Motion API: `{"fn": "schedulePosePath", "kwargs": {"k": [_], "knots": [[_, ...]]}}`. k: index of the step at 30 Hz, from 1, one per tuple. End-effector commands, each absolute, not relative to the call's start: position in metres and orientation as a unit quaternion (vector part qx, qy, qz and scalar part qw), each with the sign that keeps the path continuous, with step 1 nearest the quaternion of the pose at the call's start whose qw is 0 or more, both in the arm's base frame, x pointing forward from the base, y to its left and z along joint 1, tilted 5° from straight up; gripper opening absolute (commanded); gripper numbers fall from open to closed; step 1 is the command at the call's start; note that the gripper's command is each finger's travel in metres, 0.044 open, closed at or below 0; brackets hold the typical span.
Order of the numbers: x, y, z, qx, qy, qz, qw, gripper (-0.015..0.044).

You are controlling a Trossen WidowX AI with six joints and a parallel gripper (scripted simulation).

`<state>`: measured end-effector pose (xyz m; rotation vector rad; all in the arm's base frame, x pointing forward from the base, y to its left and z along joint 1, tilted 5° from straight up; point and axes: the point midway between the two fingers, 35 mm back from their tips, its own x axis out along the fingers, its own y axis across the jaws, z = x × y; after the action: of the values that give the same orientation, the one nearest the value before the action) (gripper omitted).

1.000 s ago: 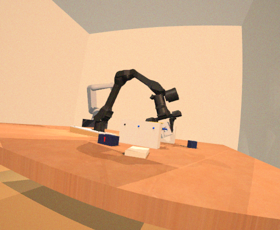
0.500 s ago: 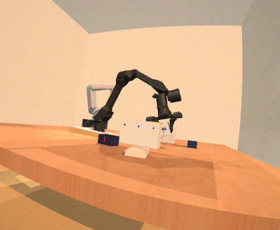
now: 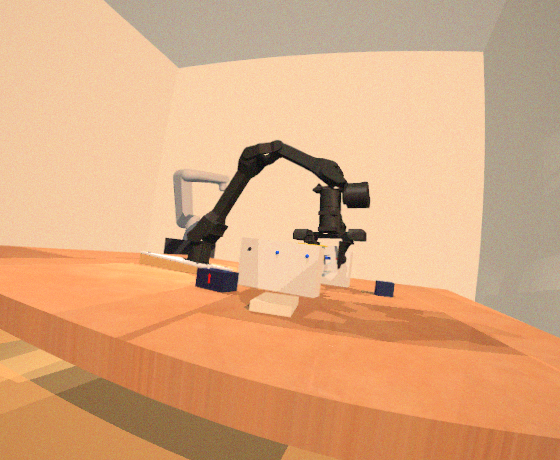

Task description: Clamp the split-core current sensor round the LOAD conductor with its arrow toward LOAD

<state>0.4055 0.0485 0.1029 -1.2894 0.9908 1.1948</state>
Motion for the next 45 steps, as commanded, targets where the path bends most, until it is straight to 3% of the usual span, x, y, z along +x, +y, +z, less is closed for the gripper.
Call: {"fn": "schedulePosePath", "kwargs": {"k": [1,9,26,36,45], "knots": [[0.4074,0.0488,0.1041,-0.536,0.421,0.509,0.525,0.0],[0.4083,0.049,0.1039,-0.495,0.469,0.556,0.475,0.0],[0.4087,0.0497,0.0944,-0.494,0.47,0.556,0.475,0.0],[0.4091,0.0495,0.0997,-0.494,0.47,0.555,0.476,0.0262],[0.4091,0.0495,0.0997,-0.494,0.47,0.555,0.476,0.0262]]}}
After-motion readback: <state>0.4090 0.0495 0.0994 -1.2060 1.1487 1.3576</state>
